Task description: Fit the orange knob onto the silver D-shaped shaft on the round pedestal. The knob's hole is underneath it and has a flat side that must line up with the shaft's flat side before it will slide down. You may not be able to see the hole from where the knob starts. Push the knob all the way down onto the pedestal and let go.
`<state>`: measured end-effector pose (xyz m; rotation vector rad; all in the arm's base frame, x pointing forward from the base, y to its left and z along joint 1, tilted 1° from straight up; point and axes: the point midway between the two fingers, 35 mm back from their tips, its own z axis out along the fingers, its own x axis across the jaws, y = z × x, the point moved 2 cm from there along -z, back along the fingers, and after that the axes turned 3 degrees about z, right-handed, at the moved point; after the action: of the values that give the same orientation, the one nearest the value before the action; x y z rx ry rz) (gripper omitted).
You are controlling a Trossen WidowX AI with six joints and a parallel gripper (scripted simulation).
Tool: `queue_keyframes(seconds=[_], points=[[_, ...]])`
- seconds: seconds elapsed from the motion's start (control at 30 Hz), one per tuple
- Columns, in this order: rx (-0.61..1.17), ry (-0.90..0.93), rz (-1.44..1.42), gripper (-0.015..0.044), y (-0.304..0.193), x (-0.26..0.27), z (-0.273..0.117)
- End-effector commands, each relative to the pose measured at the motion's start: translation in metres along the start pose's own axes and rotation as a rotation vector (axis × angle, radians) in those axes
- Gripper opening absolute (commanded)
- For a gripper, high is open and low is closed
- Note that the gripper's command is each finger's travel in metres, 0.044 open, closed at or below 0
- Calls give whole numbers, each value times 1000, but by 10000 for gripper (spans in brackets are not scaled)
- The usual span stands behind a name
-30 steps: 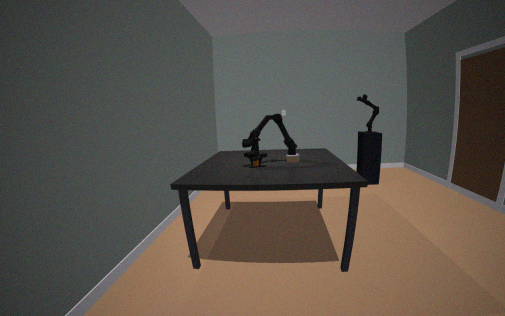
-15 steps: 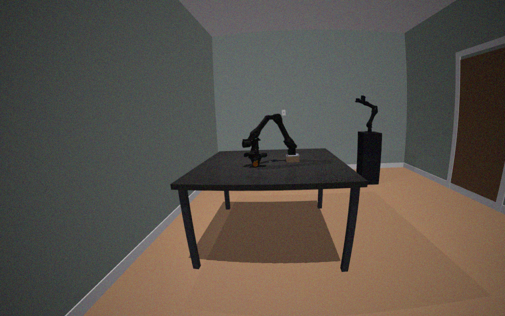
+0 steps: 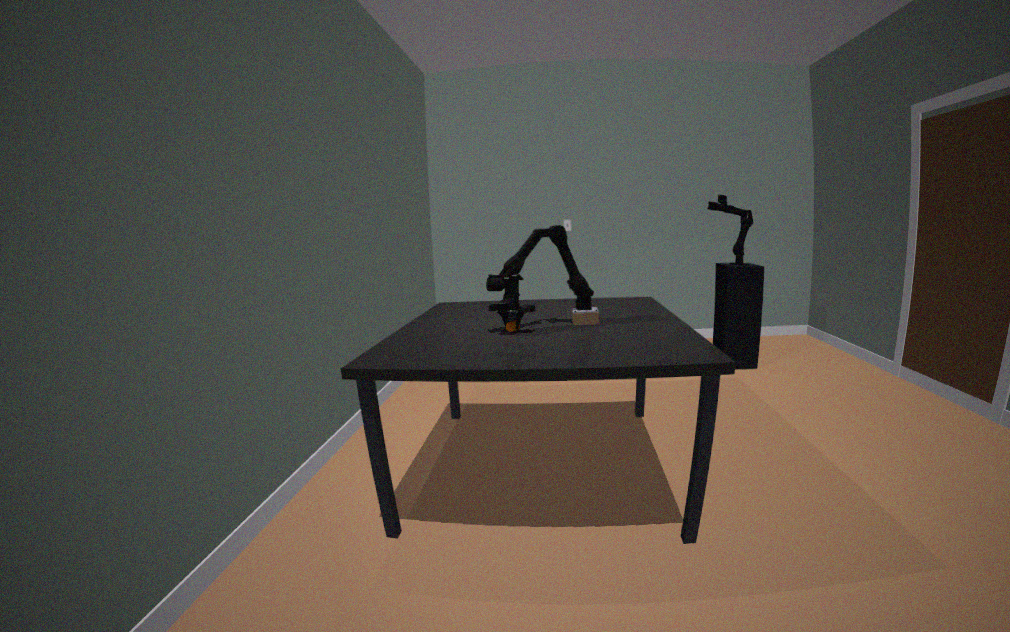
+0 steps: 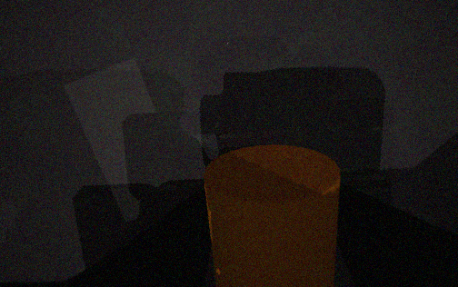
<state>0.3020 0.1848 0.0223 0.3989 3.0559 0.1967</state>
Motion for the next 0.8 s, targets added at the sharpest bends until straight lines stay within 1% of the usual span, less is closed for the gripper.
queue_keyframes(seconds=[0.0, 0.77], points=[[-61, 3, -4, 179, -4, 0, -3], [-437, 24, -4, 179, -33, -2, -12]])
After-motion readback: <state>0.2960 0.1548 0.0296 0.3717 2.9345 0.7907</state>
